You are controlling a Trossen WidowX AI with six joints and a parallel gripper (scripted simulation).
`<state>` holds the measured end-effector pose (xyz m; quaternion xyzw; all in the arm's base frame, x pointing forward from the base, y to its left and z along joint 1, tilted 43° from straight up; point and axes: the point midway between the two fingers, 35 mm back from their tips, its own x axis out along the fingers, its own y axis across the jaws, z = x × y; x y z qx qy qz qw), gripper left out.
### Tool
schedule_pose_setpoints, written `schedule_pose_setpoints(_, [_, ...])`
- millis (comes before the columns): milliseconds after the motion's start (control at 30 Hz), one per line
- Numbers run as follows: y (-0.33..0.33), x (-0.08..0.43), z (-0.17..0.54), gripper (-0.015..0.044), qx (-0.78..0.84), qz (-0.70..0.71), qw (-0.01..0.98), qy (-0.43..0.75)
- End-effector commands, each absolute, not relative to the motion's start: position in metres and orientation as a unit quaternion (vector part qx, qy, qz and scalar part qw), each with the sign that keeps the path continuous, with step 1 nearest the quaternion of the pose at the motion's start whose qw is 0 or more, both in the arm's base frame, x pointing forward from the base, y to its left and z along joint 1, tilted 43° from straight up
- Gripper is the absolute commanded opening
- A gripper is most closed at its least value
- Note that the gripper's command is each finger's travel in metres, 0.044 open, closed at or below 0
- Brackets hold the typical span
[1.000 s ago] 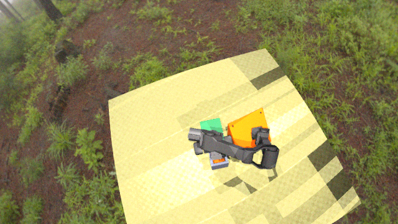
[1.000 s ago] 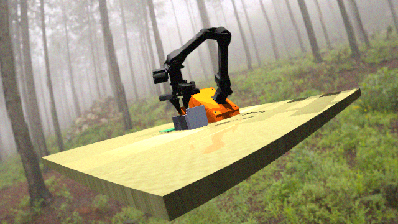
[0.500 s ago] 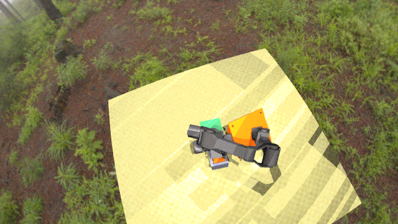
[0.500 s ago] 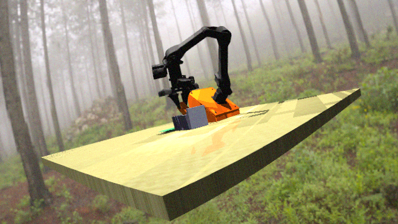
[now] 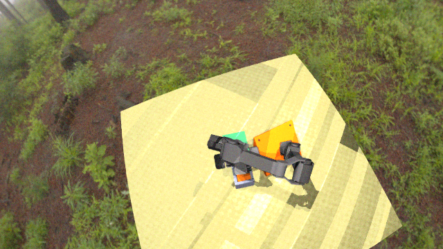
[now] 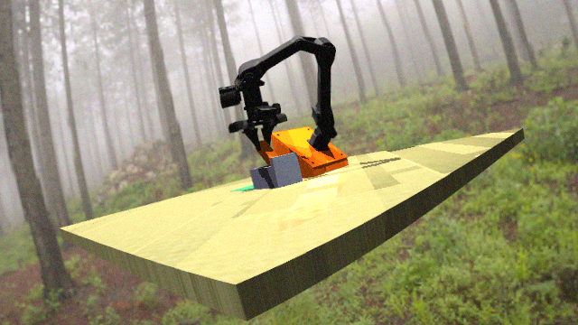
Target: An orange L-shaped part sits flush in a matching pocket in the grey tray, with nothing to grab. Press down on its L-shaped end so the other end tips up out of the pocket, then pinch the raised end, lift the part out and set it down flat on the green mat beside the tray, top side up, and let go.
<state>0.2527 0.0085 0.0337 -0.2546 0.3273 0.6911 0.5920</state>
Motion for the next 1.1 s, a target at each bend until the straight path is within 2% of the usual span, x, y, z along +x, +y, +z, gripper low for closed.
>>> schedule_pose_setpoints(0, [0.003,0.256,0.040,0.0000,-0.258,0.689,0.593,0.326])
schedule_pose_setpoints(667, [-0.017,0.261,0.063,0.0000,-0.258,0.689,0.593,0.326])
schedule_pose_setpoints(1067, [-0.029,0.259,0.054,0.0000,-0.258,0.689,0.593,0.326])
